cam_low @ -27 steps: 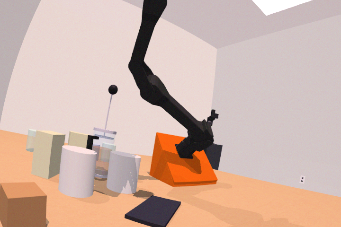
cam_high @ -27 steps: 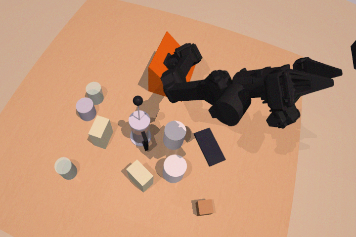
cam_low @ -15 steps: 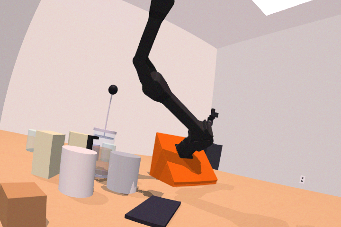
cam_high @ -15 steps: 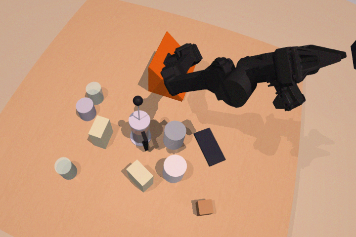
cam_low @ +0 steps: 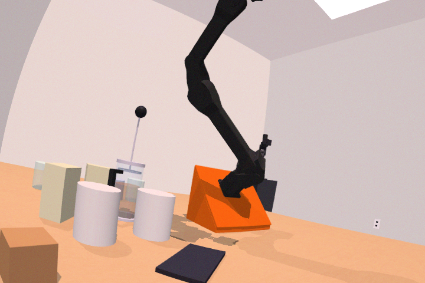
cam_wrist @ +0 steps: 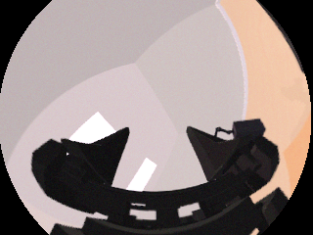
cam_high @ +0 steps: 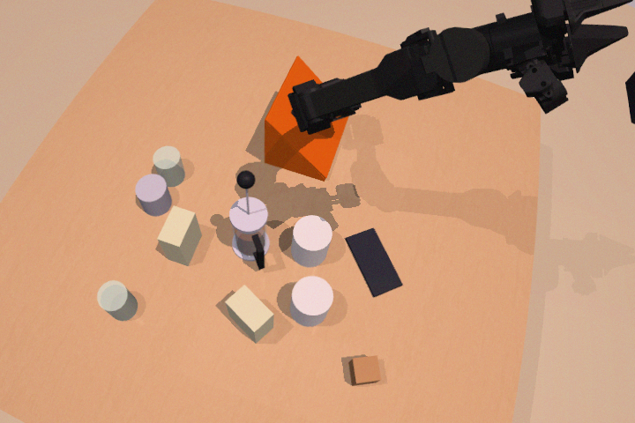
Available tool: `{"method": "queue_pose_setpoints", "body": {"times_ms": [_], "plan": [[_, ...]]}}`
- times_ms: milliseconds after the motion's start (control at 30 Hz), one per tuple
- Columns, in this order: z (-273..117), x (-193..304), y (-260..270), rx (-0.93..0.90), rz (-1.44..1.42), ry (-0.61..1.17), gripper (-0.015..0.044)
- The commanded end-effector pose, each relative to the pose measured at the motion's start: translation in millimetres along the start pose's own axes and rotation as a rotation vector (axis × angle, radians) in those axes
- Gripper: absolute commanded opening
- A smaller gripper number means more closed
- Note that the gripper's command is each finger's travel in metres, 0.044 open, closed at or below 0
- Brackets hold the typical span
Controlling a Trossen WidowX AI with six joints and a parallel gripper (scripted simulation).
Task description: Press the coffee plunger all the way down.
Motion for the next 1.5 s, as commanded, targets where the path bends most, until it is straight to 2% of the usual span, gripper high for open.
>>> {"method": "queue_pose_setpoints", "body": {"times_ms": [0, 233, 467, 667, 733, 867, 1167, 1467], "plan": [[16.3, 32.6, -34.3, 0.106, -0.132, 0.038, 0.044], [24.8, 51.6, -53.2, 0.163, -0.211, 0.02, 0.044], [34.7, 83.7, -90.3, 0.271, -0.413, 0.038, 0.044], [41.3, 115.8, -154.2, 0.445, -0.712, 0.101, 0.044], [40.6, 114.8, -168.0, 0.507, -0.839, 0.058, 0.044], [40.7, 115.6, -213.6, 0.639, -1.045, 0.094, 0.044], [17.3, 56.1, -308.1, 1.05, -1.443, 0.147, 0.044], [-42.0, -44.2, -329.6, 1.51, -1.636, 0.086, 0.044]]}}
Point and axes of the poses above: the point midway between the two fingers, 35 mm back from their tips, its own z axis out along the fingers, its own y axis across the jaws, x = y × z, the point moved 5 cm from there along -z, back along the fingers, and after that the axes turned 1 degree about -z, right-handed, at the moved point
